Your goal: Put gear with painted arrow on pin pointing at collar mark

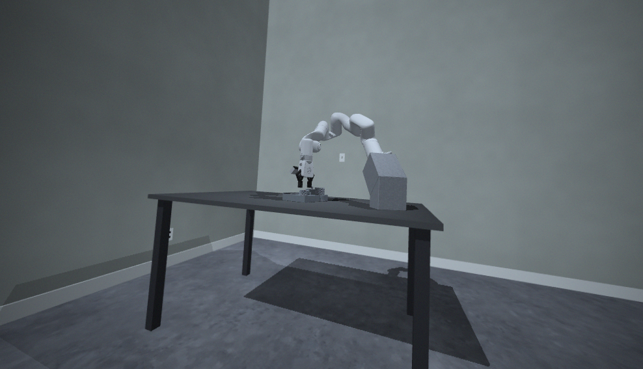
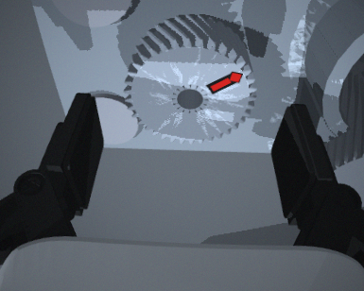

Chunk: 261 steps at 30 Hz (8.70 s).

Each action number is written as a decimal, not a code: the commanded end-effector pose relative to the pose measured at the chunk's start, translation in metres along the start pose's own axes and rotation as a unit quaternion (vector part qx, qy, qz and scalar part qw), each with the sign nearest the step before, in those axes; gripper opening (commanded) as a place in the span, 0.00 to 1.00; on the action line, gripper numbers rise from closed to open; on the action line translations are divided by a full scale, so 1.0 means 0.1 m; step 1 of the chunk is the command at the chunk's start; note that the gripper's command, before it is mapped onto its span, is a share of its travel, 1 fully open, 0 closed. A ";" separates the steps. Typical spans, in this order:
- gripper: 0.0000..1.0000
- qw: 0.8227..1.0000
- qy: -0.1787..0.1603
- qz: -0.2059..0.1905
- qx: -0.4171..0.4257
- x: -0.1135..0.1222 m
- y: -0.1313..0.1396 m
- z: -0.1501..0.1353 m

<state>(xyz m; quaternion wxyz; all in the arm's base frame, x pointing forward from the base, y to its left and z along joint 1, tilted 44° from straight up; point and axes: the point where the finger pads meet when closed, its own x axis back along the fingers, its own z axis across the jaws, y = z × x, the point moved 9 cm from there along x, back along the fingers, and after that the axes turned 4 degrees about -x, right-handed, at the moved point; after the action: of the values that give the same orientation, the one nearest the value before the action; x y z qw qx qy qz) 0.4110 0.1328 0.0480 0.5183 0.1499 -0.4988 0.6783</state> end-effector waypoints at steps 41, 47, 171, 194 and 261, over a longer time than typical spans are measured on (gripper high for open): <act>0.93 1.000 -0.002 0.001 0.000 -0.21 0.00 -0.01; 0.93 1.000 -0.002 0.001 0.000 -0.28 0.00 -0.01; 0.00 1.000 -0.002 0.001 0.000 0.14 0.00 -0.01; 0.00 1.000 -0.002 0.001 0.000 0.39 0.00 -0.01; 0.00 0.999 -0.002 0.001 -0.052 0.16 -0.29 0.99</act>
<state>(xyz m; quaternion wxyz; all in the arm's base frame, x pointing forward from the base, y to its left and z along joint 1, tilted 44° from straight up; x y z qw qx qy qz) 0.3961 0.0578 0.1205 0.5259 0.1229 -0.5336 0.6508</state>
